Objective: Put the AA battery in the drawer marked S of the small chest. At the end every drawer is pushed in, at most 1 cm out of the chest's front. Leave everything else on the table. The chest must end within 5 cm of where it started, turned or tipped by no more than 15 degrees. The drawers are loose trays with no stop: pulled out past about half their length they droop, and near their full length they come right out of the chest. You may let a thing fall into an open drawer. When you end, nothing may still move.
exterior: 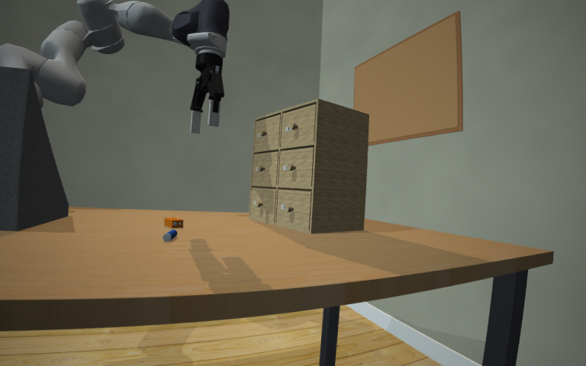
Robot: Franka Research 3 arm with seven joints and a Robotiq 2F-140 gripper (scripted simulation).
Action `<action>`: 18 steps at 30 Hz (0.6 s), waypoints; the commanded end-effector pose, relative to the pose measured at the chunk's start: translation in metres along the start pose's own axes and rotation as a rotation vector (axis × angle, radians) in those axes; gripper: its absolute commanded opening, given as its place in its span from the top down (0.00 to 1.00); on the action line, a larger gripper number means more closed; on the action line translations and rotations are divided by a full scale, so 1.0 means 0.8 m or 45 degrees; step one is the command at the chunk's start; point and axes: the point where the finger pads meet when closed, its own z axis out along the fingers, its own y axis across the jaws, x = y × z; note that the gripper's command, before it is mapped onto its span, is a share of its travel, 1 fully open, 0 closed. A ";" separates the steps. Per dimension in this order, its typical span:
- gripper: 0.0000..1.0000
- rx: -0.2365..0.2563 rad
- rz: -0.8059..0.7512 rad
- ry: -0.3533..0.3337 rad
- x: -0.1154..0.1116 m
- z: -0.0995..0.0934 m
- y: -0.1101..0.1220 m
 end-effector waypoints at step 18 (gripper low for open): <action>0.00 0.000 0.002 0.001 0.018 -0.015 -0.058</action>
